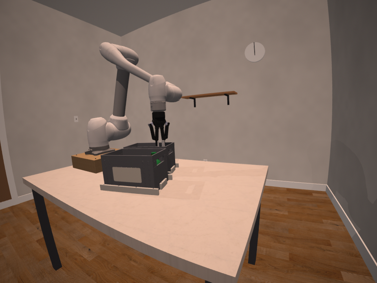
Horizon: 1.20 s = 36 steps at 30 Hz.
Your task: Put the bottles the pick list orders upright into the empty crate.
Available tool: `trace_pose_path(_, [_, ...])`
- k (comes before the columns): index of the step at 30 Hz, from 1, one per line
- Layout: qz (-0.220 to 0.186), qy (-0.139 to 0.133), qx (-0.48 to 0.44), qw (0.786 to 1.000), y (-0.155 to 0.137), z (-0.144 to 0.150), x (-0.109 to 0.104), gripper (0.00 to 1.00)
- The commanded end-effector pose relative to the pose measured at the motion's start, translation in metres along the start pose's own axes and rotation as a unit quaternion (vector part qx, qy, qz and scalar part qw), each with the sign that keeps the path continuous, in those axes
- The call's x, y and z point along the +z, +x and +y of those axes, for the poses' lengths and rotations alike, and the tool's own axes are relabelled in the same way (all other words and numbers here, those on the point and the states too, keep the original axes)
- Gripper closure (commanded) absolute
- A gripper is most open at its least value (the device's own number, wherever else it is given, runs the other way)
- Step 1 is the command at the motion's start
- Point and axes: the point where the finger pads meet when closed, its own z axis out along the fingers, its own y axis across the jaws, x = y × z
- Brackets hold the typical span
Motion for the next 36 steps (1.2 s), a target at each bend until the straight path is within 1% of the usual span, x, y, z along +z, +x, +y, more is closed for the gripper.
trace_pose_path(1, [0.000, 0.000, 0.000, 1.000, 0.000, 0.000, 0.002, 0.62])
trace_pose_path(28, [0.000, 0.000, 0.000, 1.000, 0.000, 0.000, 0.002, 0.62])
trace_pose_path(30, [0.000, 0.000, 0.000, 1.000, 0.000, 0.000, -0.003, 0.62])
trace_pose_path(32, [0.000, 0.000, 0.000, 1.000, 0.000, 0.000, -0.003, 0.62])
trace_pose_path(36, [0.000, 0.000, 0.000, 1.000, 0.000, 0.000, -0.014, 0.62])
